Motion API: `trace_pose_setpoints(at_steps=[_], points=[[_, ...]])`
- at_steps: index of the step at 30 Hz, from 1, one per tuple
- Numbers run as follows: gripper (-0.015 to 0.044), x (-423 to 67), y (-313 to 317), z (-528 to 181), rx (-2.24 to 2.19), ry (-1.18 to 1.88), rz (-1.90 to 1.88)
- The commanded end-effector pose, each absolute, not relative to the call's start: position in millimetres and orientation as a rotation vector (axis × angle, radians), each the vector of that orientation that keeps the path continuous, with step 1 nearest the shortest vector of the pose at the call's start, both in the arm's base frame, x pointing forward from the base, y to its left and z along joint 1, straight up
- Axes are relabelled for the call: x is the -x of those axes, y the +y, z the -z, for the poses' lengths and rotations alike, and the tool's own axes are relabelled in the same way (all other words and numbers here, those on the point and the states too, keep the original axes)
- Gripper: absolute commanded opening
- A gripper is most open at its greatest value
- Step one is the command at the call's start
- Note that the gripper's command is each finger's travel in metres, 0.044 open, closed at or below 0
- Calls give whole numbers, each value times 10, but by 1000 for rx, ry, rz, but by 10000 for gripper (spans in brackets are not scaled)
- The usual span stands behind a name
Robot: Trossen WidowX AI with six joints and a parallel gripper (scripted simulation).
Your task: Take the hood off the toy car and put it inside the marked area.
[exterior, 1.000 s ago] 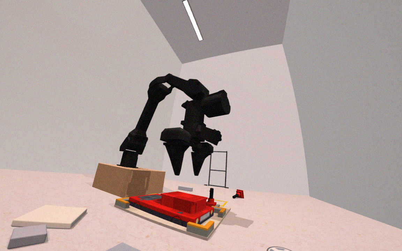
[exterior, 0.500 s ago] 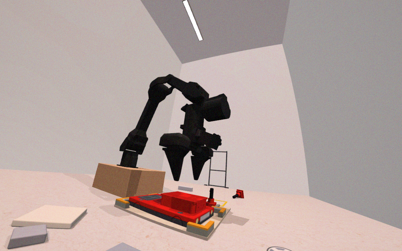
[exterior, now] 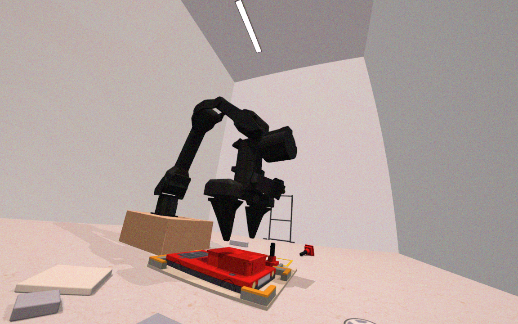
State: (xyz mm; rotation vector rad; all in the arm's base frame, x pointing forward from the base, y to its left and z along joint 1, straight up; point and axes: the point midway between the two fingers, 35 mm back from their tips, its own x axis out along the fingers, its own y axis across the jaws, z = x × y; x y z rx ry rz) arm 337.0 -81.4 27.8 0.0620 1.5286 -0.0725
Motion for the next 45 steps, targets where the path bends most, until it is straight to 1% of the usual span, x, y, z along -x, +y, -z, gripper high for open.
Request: trace_pose_setpoints(at_steps=[1, 45], points=[[440, -3354, -817, -226, -57, 1534, 73], [440, -3359, -818, 43, -57, 1534, 73]])
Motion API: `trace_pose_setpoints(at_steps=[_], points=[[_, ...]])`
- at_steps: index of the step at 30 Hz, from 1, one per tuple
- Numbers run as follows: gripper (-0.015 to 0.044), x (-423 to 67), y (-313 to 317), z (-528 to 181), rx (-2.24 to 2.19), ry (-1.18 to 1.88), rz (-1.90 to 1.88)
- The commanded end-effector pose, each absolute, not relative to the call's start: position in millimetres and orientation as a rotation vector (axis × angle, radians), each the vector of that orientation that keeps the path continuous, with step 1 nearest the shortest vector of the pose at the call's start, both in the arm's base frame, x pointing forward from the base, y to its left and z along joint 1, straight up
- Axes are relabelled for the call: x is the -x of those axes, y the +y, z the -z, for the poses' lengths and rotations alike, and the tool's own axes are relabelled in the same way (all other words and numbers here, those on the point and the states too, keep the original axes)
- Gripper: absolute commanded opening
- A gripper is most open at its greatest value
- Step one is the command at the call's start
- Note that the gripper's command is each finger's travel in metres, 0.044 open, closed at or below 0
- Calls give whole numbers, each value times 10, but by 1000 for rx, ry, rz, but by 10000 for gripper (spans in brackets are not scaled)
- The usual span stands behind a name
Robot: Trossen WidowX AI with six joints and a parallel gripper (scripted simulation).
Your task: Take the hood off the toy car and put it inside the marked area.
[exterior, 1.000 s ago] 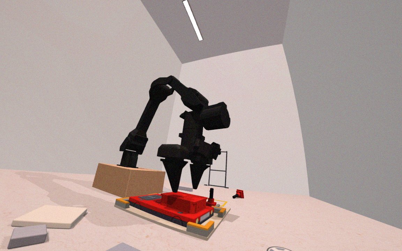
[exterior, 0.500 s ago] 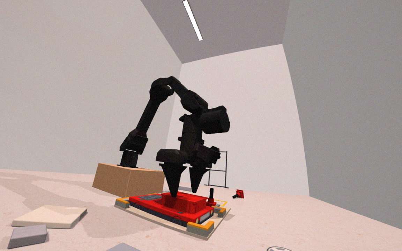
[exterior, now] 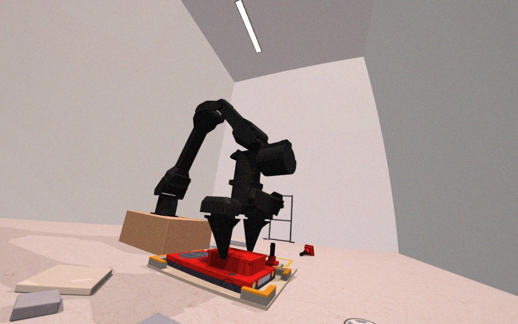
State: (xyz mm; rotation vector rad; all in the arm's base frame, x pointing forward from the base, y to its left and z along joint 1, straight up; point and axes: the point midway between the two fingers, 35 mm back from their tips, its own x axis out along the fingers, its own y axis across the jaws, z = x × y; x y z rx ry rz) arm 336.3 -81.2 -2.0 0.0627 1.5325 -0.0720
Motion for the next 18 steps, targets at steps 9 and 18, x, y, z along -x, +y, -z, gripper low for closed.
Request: trace_pose_setpoints(at_steps=[9, 18], points=[[440, -3360, -818, 87, -57, 1534, 73], [440, -3361, -819, 131, -57, 1534, 73]])
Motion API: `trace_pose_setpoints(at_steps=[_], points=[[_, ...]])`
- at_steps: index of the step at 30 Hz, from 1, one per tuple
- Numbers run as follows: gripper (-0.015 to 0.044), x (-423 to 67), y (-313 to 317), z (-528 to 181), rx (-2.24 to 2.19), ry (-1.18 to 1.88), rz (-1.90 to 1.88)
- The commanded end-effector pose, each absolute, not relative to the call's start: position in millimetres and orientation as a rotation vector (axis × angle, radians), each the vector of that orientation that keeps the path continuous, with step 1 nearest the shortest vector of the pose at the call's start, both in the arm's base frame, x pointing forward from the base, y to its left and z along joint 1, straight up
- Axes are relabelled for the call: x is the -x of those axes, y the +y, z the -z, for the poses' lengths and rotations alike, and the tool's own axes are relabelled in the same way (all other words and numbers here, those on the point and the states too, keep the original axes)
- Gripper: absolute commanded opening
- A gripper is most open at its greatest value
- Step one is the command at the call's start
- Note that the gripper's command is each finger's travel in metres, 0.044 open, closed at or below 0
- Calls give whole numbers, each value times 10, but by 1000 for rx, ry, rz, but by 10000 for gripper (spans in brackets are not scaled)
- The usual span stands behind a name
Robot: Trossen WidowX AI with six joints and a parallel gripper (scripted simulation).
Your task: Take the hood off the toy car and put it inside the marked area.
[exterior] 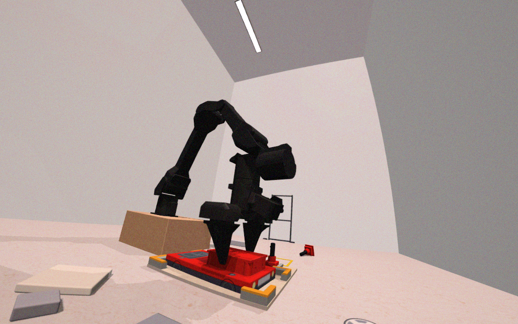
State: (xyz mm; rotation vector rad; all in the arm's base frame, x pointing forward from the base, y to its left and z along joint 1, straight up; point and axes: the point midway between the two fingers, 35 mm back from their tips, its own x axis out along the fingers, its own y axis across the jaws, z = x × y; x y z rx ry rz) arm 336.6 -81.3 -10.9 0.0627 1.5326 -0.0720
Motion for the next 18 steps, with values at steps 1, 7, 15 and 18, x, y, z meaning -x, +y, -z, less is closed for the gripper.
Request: trace_pose_setpoints(at_steps=[1, 7, 15, 18], points=[[440, -3361, -819, 136, -57, 1534, 73], [335, -3366, -813, 123, -63, 1533, 72], [282, -3366, -813, 123, -63, 1533, 72], [222, -3366, -813, 120, -63, 1533, 72]])
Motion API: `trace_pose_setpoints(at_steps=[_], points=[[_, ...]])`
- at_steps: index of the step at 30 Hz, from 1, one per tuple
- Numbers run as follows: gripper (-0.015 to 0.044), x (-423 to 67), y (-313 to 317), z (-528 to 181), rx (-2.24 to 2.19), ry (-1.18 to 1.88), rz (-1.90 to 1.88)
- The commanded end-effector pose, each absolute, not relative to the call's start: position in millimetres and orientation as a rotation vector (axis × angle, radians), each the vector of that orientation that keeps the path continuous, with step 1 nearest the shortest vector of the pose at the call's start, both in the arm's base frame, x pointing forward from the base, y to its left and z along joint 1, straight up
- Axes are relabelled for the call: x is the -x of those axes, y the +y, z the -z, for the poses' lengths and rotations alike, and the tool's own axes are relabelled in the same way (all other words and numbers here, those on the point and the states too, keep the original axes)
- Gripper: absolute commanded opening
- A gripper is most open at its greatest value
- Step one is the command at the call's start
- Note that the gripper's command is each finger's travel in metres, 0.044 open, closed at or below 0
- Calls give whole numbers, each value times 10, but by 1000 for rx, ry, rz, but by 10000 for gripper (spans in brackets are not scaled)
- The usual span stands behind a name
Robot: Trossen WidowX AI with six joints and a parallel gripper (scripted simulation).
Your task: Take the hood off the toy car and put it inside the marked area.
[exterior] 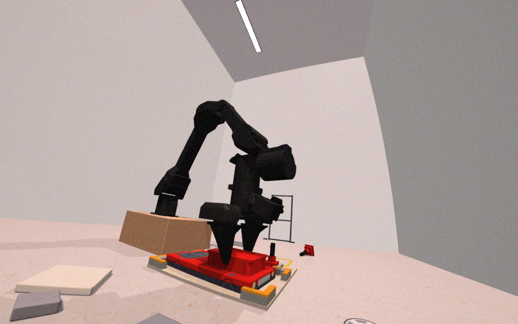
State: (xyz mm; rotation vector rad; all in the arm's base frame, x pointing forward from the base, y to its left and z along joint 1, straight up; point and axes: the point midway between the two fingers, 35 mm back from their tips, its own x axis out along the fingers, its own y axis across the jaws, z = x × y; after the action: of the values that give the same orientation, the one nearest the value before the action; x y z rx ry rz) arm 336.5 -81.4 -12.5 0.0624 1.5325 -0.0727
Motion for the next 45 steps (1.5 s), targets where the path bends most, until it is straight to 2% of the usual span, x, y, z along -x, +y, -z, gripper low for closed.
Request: trace_pose_setpoints(at_steps=[1, 8, 9, 45], points=[[196, -3366, -813, 117, -63, 1533, 72], [12, -3366, -813, 75, -63, 1533, 72], [0, -3366, -813, 69, -63, 1533, 72], [0, -3360, -811, -185, -62, 1532, 73]])
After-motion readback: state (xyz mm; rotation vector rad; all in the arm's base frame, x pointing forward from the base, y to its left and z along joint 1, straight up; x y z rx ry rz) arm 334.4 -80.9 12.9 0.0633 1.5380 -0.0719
